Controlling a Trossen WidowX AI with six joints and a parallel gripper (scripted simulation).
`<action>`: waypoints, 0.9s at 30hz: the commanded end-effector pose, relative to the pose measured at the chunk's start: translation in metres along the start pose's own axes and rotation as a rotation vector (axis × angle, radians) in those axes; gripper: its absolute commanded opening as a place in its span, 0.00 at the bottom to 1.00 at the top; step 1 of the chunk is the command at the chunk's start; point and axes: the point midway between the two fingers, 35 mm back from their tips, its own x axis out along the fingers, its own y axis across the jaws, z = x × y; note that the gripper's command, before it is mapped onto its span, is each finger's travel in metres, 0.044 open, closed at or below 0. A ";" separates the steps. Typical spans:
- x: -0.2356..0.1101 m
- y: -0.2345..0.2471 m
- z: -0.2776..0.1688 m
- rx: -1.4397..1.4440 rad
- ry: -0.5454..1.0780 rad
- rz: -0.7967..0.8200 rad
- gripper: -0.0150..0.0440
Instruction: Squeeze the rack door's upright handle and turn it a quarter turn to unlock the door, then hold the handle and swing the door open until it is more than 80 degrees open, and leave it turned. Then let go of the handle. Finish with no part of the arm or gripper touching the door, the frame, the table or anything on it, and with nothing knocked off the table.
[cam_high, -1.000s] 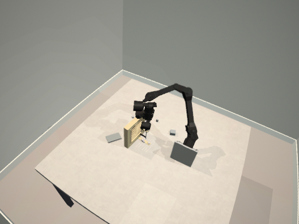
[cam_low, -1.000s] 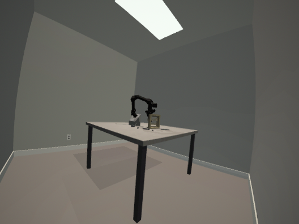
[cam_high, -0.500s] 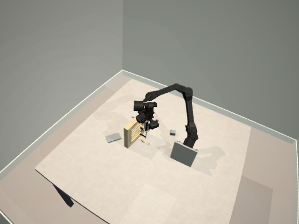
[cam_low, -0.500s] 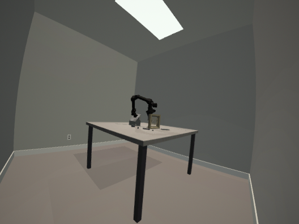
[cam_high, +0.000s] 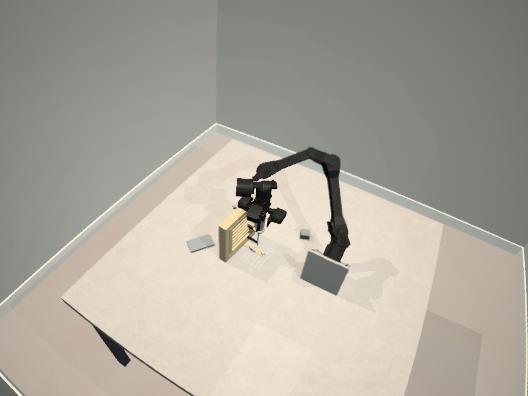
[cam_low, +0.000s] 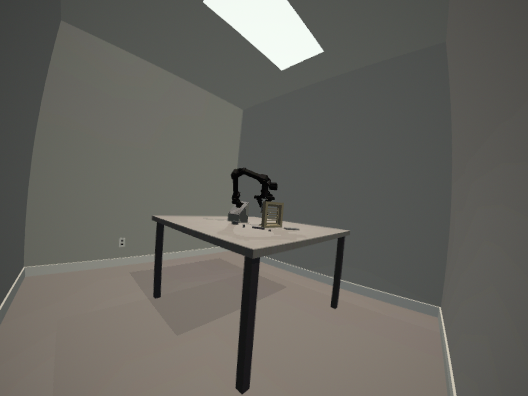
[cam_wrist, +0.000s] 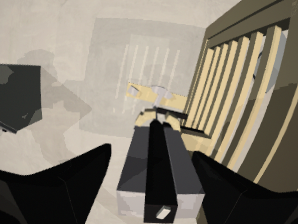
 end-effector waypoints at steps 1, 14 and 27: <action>0.001 -0.003 0.000 -0.027 -0.001 -0.008 0.76; 0.001 -0.003 0.000 -0.027 -0.001 -0.008 0.61; 0.001 -0.003 0.000 -0.027 -0.001 -0.008 0.46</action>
